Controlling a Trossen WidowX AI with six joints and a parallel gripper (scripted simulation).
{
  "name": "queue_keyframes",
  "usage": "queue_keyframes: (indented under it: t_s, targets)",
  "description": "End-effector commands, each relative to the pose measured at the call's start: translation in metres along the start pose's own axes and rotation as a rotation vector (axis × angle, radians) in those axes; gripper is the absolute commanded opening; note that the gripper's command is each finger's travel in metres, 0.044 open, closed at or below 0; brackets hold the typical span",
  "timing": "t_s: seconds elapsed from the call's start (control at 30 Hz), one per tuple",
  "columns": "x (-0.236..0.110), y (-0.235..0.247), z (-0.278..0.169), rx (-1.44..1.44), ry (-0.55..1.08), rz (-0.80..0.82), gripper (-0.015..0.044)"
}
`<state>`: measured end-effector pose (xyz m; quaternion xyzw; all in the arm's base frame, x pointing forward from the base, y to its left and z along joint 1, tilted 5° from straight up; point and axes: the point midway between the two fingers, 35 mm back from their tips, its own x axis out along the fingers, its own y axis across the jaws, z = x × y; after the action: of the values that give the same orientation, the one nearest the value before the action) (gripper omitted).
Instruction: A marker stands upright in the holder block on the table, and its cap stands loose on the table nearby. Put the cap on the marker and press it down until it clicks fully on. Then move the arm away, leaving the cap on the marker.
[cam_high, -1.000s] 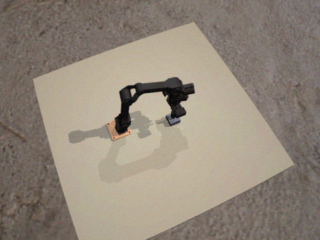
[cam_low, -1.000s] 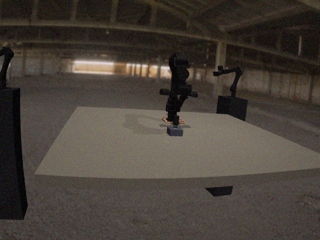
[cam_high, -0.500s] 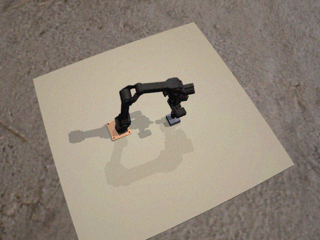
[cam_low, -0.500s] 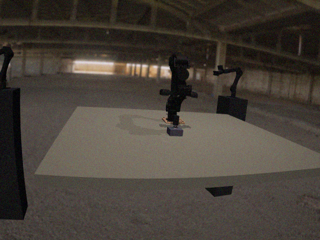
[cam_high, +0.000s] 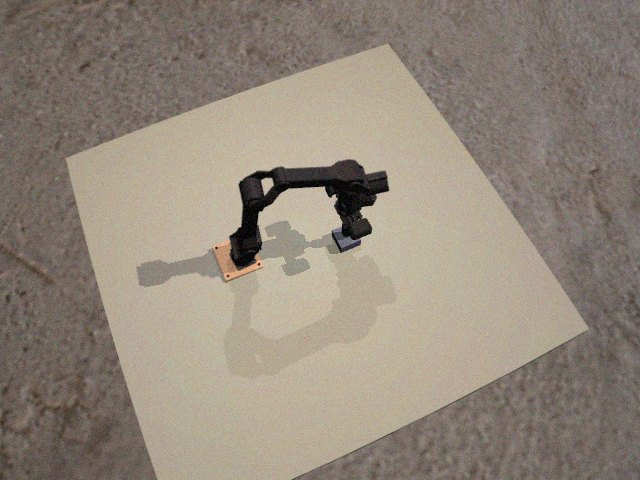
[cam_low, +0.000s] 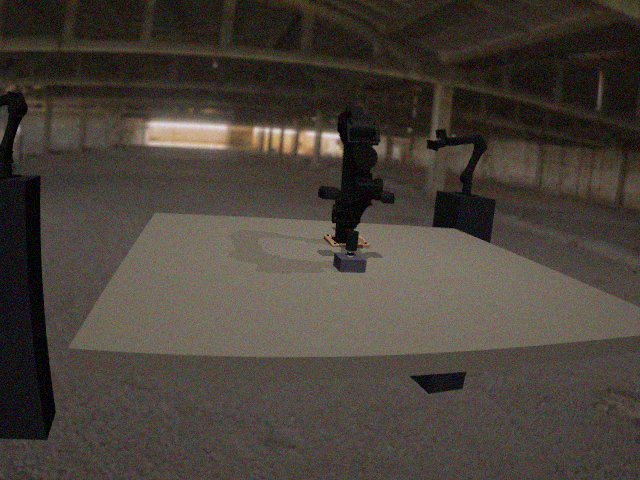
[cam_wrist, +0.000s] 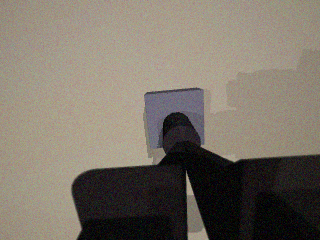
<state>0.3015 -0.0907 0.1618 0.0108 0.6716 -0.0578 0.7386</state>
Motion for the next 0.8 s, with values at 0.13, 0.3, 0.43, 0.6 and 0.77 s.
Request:
queue_keyframes:
  t_s: [0.13,0.3,0.43,0.6,0.77]
  targets:
    - [0.013,0.0,-0.001,-0.005,0.004,-0.001,0.0]
    - [0.019,0.0,0.0,-0.005,0.004,-0.001,0.0]
    - [0.014,0.0,0.001,0.0,-0.004,-0.001,0.0]
    - [-0.003,-0.001,0.003,-0.001,-0.004,-0.001,0.0]
    - [-0.059,0.0,0.002,-0.006,-0.005,-0.001,0.0]
